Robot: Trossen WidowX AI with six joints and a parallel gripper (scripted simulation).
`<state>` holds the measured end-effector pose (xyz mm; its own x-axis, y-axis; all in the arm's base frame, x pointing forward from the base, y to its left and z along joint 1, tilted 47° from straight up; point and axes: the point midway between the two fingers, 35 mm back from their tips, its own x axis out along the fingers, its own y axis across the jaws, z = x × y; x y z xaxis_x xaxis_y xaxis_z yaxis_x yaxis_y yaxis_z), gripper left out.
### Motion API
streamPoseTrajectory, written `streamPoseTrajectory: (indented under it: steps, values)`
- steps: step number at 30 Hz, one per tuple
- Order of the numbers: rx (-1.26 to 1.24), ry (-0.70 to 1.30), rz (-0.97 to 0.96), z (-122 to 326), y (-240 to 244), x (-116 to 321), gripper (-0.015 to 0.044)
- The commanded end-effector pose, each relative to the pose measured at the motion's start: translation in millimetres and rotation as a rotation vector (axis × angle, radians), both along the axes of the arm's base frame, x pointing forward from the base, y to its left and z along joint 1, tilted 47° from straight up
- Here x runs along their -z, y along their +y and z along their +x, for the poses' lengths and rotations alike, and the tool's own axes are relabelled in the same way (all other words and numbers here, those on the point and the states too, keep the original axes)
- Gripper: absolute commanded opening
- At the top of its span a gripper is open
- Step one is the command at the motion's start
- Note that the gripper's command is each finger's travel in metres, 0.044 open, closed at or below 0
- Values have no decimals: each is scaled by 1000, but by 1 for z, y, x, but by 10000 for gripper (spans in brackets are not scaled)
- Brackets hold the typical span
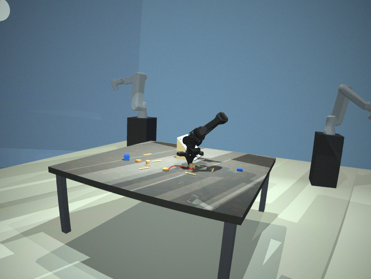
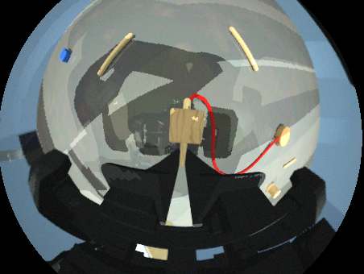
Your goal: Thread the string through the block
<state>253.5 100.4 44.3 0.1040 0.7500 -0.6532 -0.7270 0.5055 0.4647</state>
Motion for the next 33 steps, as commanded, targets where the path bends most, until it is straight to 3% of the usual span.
streamPoseTrajectory:
  steps: [1, 33]
  values:
    - [1, 2, 0, -5, -3, 4, 0]
    - [85, 96, 5, -23, -20, 24, 0]
